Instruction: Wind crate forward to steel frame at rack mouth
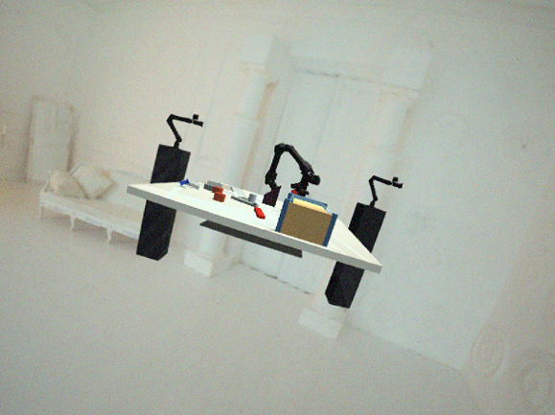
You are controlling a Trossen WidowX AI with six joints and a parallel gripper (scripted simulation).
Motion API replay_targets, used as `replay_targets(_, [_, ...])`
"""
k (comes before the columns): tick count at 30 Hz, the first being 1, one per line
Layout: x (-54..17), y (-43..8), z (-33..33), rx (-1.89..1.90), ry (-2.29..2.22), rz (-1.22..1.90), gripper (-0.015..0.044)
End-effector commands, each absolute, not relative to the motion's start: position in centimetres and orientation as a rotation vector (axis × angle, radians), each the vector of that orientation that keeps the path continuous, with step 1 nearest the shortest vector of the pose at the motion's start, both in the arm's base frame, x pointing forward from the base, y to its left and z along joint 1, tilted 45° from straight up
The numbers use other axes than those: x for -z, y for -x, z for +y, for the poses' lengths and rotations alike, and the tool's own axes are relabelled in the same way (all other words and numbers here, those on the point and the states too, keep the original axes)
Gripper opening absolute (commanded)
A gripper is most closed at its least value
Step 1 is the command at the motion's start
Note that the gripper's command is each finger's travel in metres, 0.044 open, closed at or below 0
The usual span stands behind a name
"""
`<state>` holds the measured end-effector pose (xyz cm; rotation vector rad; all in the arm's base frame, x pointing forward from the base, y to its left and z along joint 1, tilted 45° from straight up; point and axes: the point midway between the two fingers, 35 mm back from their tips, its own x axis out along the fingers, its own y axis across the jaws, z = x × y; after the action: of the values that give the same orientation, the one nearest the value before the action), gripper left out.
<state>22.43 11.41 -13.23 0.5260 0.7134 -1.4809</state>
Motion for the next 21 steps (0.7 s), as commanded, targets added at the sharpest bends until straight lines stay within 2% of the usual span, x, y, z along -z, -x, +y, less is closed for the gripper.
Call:
replay_targets(1, [13.3, -22.2, 11.3, 1.497, -0.555, 0.689, 0.0000])
replay_targets(21, [13.3, -21.2, 11.3, 1.581, -0.699, 0.538, 0.0000])
